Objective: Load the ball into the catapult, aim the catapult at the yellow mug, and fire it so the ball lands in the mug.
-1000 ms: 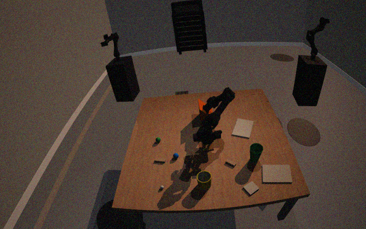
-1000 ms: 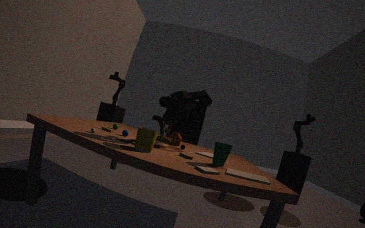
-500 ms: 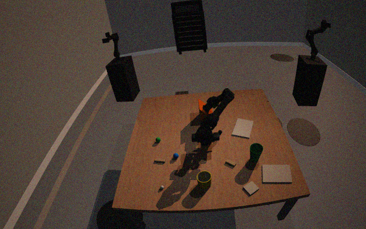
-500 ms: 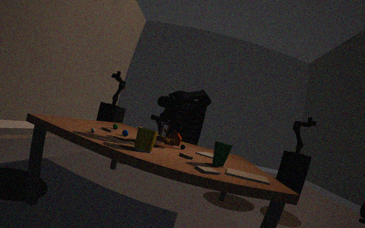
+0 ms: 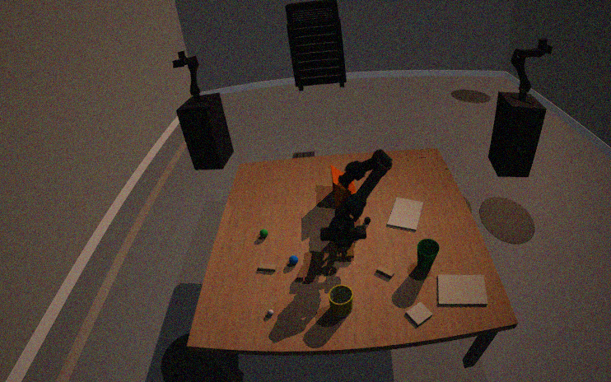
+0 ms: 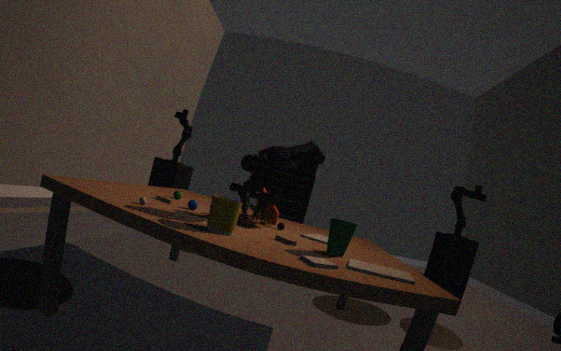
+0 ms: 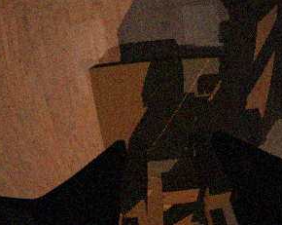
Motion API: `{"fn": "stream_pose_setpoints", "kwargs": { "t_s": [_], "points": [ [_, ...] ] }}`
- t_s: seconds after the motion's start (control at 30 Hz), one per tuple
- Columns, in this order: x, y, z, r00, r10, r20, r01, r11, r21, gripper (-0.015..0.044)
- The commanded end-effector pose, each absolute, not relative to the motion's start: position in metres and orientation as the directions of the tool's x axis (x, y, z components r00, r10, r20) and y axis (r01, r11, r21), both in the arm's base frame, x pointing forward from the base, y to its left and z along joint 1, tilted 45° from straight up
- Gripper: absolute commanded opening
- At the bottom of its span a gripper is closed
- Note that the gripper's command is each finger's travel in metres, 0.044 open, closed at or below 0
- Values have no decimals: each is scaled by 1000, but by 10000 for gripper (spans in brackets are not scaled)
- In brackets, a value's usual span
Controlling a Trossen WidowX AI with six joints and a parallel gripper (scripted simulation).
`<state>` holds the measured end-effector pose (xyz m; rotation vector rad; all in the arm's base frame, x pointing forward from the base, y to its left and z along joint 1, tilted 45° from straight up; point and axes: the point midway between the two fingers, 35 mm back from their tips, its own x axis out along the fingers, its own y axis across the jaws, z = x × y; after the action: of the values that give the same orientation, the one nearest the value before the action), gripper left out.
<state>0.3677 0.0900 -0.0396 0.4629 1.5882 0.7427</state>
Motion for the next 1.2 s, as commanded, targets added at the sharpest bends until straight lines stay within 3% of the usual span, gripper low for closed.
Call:
{"fn": "stream_pose_setpoints", "kwargs": {
  "t_s": [0.0, 0.37, 0.8, 0.93, 1.17],
  "points": [
    [367, 91, -43, -153, 679, -718, -108, 711, 695, 0],
    [365, 96, -49, -164, 675, -719, -116, 711, 694, 0],
    [365, 96, -49, -164, 675, -719, -116, 711, 694, 341],
    [375, 69, -21, -163, 671, -723, -116, 715, 690, 440],
    [380, 28, 22, -165, 671, -723, -115, 715, 690, 440]
  ]
}}
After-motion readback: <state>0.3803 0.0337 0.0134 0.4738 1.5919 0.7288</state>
